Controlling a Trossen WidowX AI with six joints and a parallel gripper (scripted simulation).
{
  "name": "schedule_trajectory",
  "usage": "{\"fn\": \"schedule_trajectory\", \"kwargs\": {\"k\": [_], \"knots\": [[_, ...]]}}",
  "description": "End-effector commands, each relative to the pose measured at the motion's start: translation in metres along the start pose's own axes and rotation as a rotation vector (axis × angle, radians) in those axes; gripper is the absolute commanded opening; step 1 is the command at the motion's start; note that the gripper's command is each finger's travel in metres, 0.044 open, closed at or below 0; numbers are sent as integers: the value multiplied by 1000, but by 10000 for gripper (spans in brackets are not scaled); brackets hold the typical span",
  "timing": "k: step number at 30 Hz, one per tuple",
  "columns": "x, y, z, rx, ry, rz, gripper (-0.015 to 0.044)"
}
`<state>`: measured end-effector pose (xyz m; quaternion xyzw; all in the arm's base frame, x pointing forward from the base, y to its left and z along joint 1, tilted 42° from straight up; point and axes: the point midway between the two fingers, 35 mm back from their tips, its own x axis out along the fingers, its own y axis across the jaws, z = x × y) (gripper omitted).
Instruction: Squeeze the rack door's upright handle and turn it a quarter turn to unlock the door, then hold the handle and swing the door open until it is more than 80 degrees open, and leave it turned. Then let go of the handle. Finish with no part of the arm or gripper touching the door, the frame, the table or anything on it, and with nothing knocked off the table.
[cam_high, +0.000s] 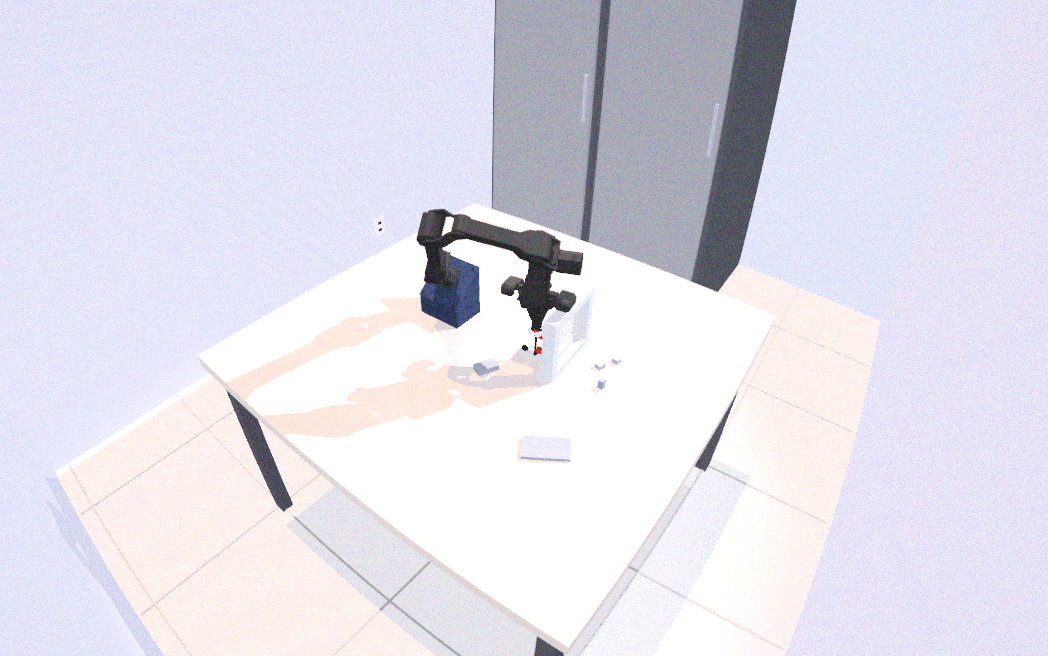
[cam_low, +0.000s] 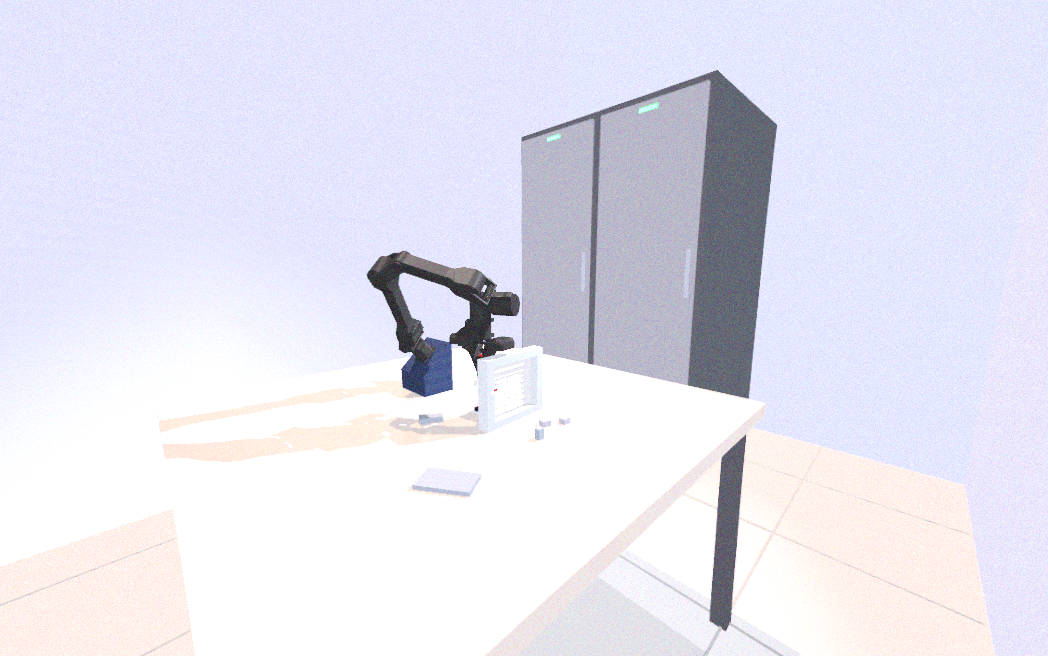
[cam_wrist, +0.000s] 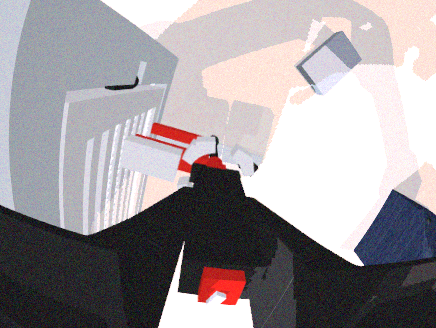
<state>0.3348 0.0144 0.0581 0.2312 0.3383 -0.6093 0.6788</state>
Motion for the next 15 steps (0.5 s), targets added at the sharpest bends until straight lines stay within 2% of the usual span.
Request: {"fn": "schedule_trajectory", "kwargs": {"k": [1, 6, 15], "knots": [[1, 0, -1, 246, 4, -1, 13], [1, 0, -1, 459, 3, -1, 13], [1, 0, -1, 467, 3, -1, 13]]}}
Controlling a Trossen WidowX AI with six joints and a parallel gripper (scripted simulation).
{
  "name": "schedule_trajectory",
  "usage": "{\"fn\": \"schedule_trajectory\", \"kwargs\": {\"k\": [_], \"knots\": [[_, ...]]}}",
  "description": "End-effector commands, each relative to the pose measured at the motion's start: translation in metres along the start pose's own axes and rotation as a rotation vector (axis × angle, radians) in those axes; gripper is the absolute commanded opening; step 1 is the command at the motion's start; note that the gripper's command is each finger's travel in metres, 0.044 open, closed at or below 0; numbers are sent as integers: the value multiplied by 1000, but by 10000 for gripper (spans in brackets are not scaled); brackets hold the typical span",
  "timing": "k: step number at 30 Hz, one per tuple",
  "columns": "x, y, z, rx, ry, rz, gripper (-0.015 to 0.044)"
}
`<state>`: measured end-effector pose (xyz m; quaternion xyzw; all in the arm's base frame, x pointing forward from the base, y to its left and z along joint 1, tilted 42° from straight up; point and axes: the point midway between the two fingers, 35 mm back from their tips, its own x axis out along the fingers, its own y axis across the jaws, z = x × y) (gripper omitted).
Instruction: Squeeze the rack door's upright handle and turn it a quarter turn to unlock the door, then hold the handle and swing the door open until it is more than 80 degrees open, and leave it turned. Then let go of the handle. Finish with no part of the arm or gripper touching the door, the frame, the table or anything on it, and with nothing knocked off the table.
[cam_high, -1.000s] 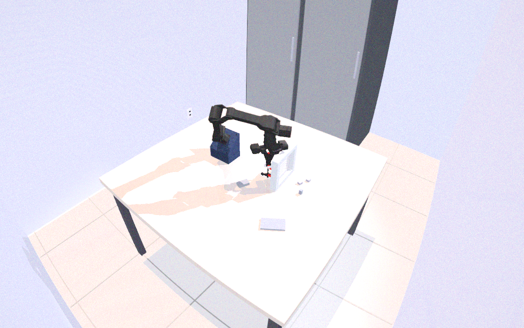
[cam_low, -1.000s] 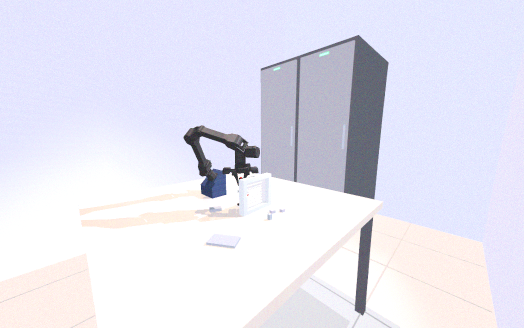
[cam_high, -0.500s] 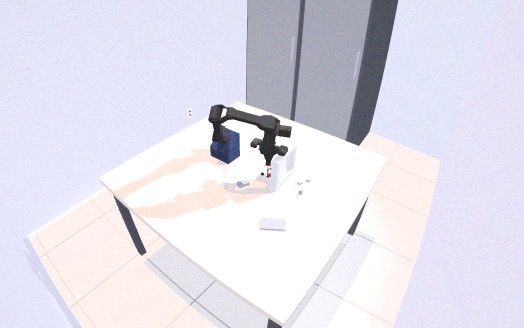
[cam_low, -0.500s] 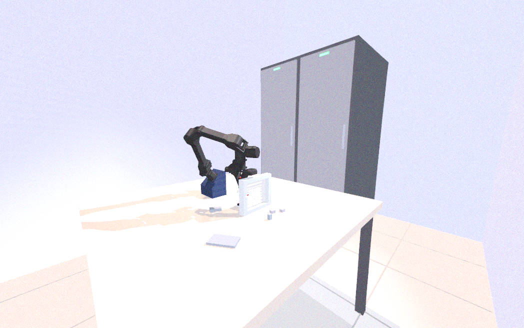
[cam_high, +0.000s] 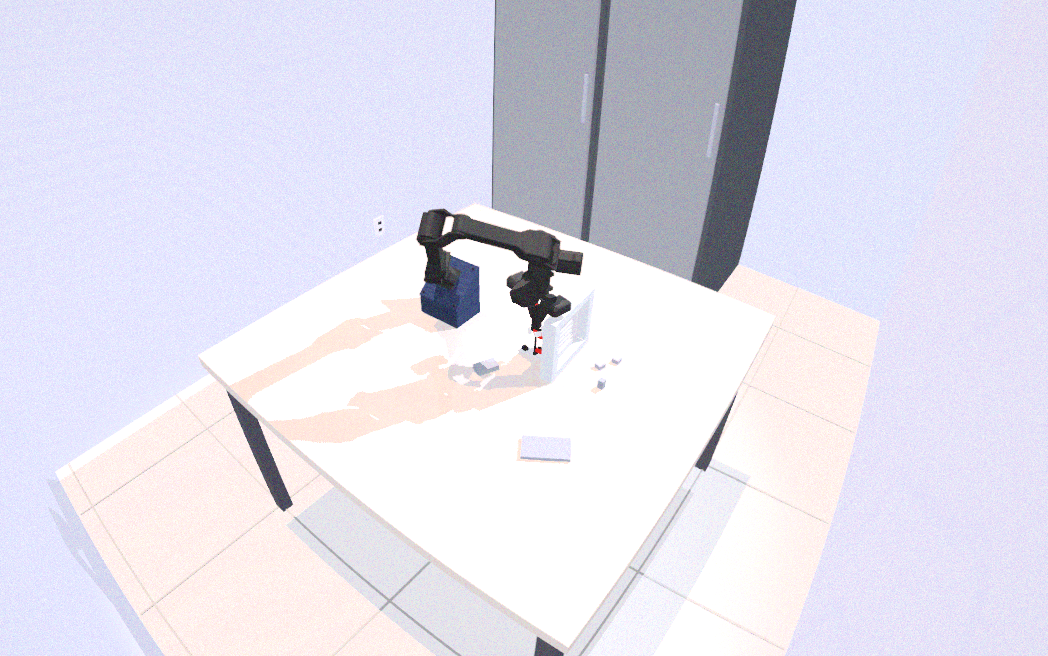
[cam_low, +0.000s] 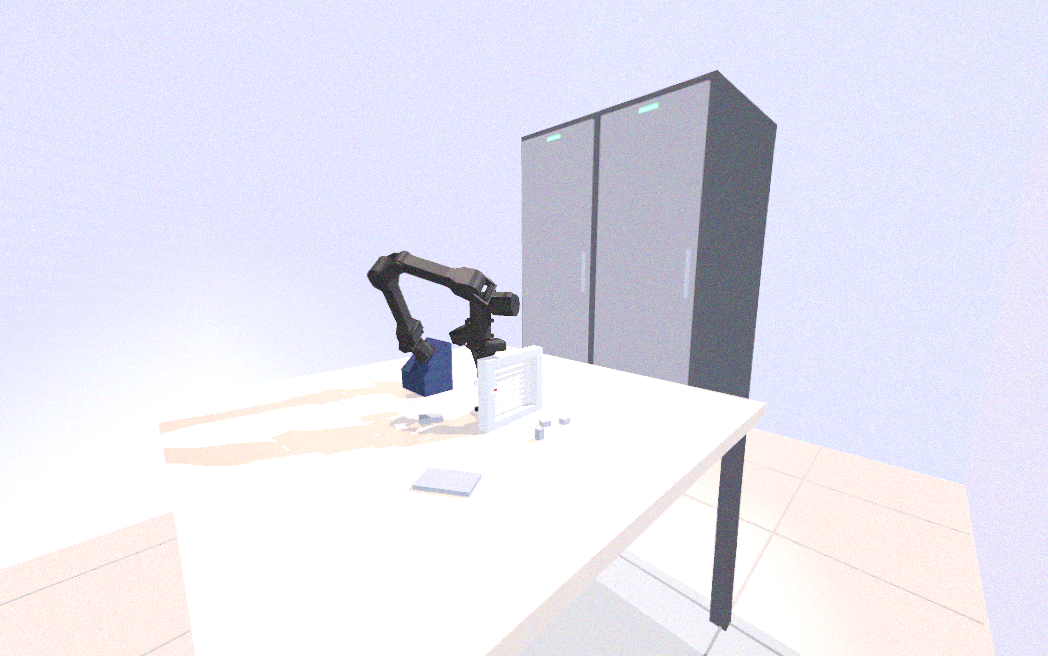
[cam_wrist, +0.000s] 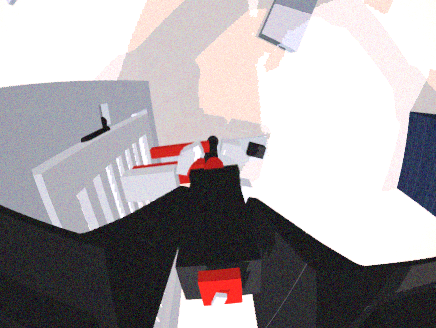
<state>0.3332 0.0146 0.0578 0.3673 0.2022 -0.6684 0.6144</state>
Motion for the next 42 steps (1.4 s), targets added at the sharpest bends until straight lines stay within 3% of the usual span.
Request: {"fn": "schedule_trajectory", "kwargs": {"k": [1, 16, 26, 30, 42], "knots": [[1, 1, -1, 43, 7, 1, 13], [1, 1, -1, 43, 7, 1, 13], [1, 1, -1, 43, 7, 1, 275], [1, 1, -1, -31, 6, 2, 284], [1, 1, -1, -625, 6, 3, 284]]}}
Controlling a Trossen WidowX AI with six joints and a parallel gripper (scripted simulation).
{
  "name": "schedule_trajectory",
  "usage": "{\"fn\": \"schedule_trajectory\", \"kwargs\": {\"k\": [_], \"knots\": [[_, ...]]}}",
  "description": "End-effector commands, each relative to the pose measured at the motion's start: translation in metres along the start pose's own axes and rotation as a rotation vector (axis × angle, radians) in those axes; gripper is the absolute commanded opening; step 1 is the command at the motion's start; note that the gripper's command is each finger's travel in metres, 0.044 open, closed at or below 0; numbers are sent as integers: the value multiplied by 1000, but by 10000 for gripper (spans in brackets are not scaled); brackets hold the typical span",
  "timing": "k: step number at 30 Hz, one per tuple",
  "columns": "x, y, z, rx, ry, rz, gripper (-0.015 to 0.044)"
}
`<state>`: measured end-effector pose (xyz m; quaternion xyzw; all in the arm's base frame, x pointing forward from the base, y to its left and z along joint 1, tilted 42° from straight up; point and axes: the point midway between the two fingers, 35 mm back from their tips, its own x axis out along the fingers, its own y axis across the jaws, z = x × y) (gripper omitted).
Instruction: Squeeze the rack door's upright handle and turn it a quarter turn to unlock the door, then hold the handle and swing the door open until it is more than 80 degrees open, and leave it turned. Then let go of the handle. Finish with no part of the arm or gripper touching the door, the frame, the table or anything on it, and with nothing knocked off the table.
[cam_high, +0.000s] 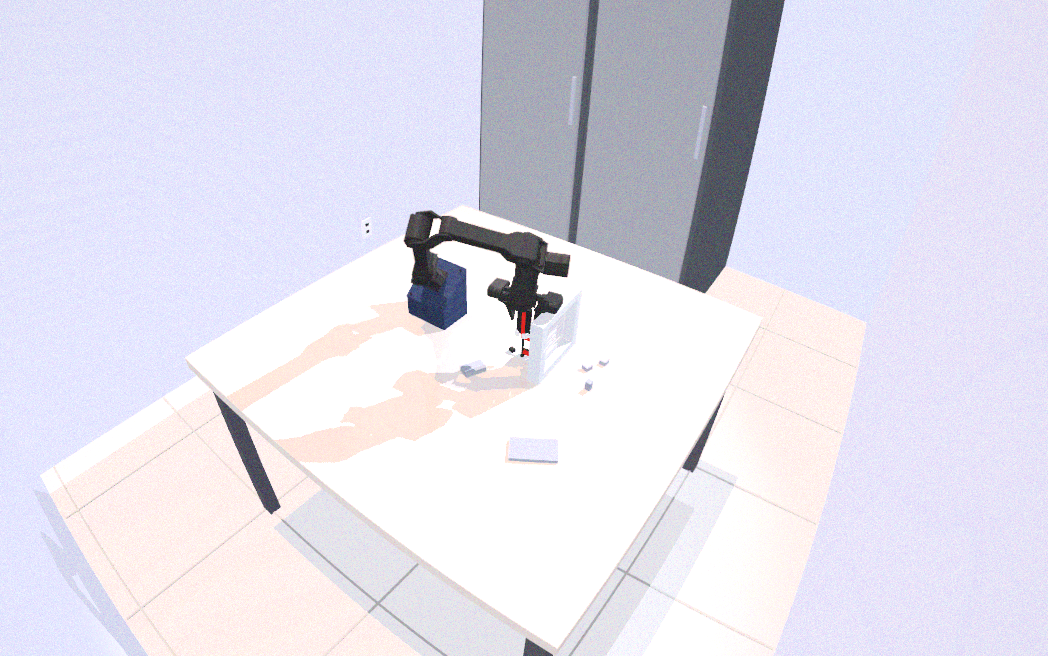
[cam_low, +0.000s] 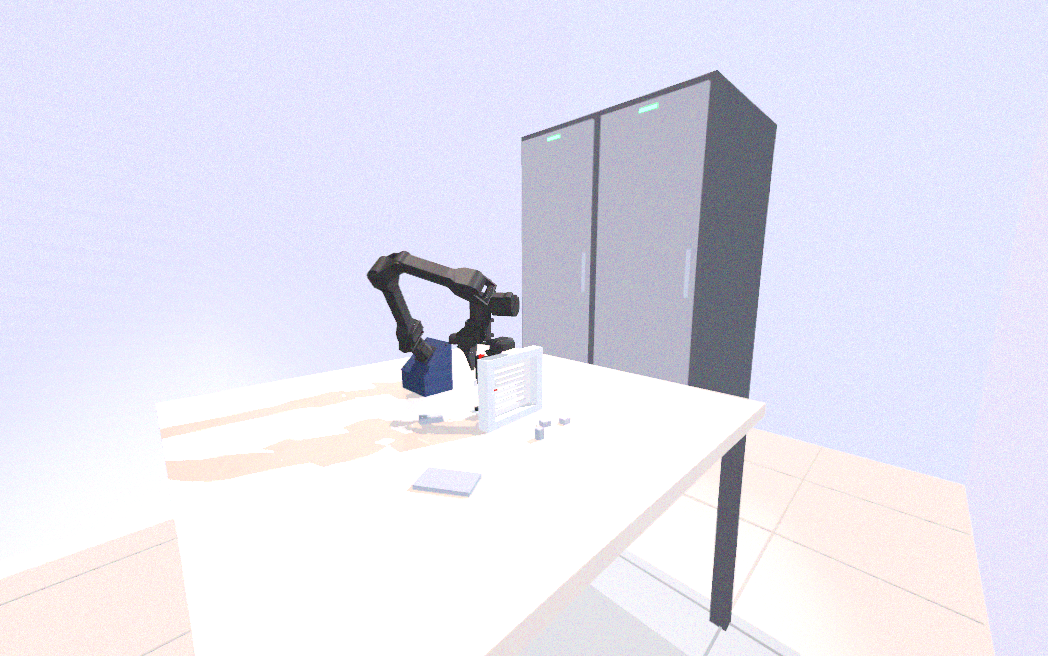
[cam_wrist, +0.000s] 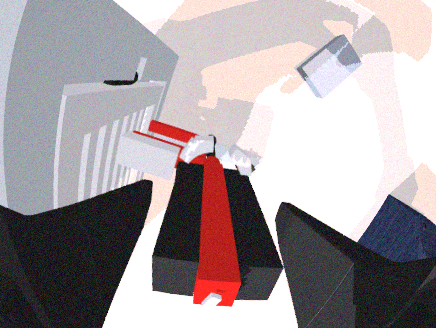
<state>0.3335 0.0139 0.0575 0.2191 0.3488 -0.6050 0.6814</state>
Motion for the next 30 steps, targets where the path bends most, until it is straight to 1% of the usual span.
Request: {"fn": "schedule_trajectory", "kwargs": {"k": [1, 30], "knots": [[1, 1, -1, -218, 3, 4, 284], [1, 1, -1, -1655, -1, 6, 284]]}}
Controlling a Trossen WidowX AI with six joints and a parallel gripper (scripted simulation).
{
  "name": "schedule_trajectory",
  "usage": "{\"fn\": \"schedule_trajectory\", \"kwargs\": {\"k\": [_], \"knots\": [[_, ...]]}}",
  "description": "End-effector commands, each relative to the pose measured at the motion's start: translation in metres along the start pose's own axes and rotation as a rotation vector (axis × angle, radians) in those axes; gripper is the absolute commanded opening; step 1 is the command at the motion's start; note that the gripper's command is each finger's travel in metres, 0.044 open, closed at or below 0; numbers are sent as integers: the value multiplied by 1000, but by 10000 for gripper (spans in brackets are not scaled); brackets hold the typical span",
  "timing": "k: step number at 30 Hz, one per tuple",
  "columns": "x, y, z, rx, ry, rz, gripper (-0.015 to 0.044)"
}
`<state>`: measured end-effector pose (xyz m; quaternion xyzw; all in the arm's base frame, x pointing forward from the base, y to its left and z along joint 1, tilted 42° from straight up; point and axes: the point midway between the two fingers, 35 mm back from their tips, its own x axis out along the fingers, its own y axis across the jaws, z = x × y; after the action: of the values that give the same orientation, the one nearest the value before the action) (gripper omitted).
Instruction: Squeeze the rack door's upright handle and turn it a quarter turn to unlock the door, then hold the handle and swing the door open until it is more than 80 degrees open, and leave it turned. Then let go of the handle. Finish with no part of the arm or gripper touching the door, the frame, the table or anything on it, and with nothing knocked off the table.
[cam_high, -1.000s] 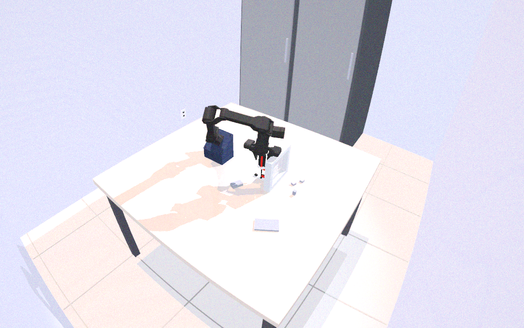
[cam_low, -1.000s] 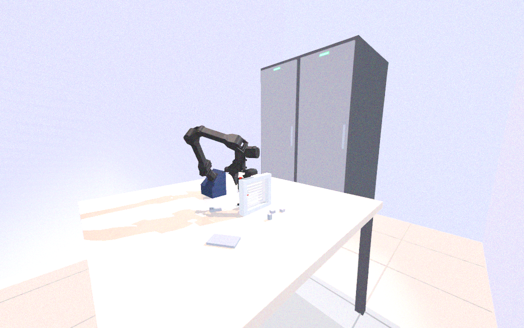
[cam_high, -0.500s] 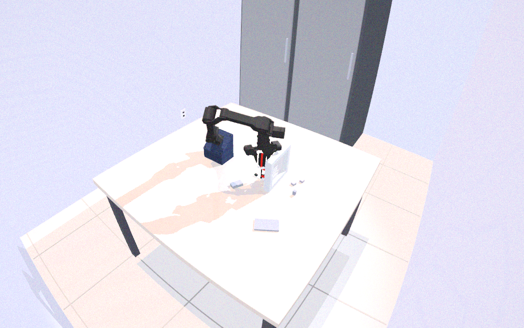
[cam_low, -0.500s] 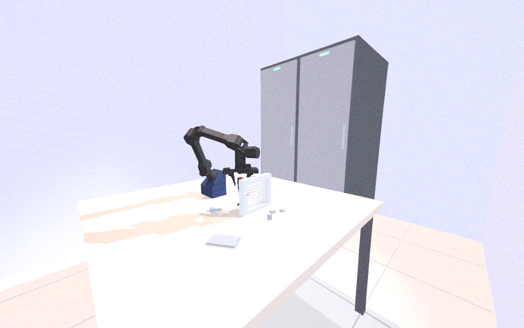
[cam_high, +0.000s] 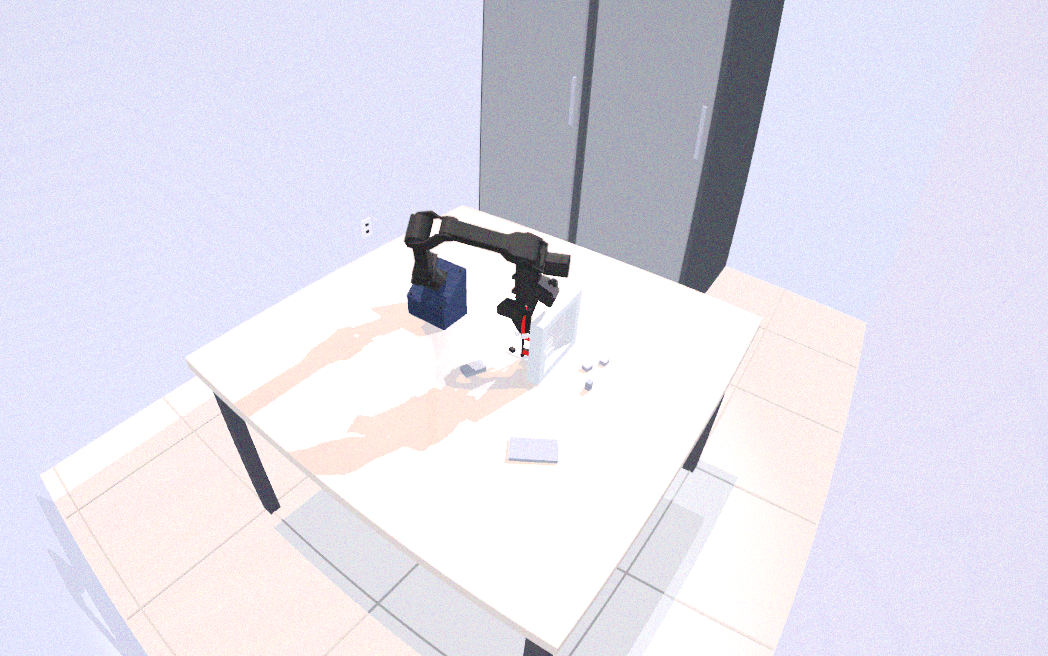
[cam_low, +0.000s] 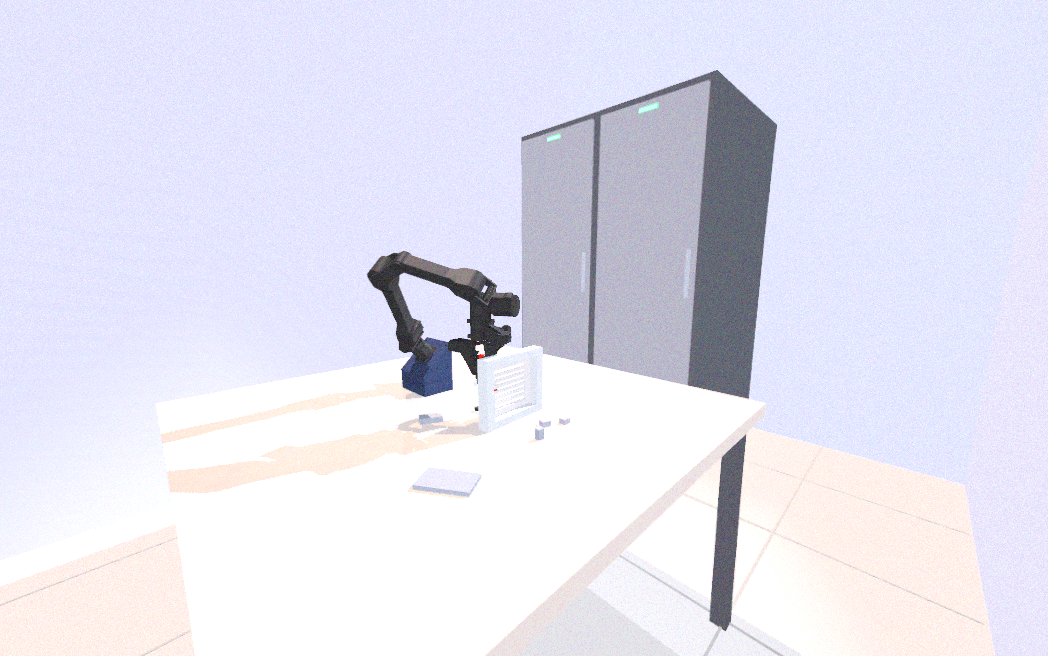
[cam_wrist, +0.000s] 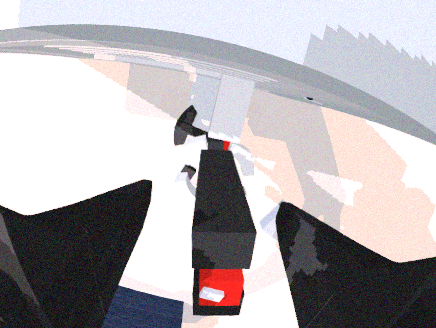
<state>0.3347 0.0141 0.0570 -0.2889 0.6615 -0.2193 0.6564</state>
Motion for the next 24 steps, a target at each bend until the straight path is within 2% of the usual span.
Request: {"fn": "schedule_trajectory", "kwargs": {"k": [1, 24], "knots": [[0, 1, 0, -251, 0, 3, 284], [0, 1, 0, -1390, -1, 3, 284]]}}
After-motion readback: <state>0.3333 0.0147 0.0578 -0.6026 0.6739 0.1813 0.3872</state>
